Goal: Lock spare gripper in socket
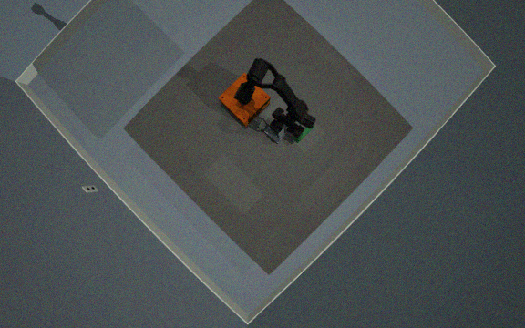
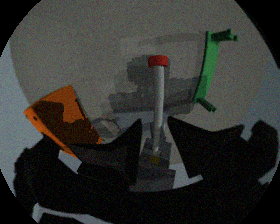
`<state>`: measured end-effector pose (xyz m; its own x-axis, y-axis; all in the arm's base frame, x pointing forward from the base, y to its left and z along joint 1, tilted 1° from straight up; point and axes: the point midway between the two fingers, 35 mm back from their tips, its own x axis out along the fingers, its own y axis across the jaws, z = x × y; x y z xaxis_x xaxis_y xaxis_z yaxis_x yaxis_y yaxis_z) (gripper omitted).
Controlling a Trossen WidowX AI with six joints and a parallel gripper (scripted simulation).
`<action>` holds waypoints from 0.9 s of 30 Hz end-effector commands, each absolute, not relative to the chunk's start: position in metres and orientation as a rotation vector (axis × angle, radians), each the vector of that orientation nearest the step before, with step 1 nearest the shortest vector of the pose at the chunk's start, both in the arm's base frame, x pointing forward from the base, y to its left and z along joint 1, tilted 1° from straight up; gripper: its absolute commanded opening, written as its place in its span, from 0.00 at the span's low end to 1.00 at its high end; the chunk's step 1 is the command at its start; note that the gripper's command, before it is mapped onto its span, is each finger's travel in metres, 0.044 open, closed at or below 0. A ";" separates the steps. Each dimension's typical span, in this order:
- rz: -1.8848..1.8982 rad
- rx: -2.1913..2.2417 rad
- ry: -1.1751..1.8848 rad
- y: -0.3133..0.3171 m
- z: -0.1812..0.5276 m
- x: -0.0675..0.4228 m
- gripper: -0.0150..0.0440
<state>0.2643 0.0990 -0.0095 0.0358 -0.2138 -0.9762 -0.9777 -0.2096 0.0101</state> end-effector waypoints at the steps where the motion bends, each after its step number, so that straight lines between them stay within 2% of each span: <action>1: 1.243 -1.536 1.252 0.100 -0.009 0.264 0.59; 27: 1.269 -1.547 1.297 0.129 0.031 0.247 0.59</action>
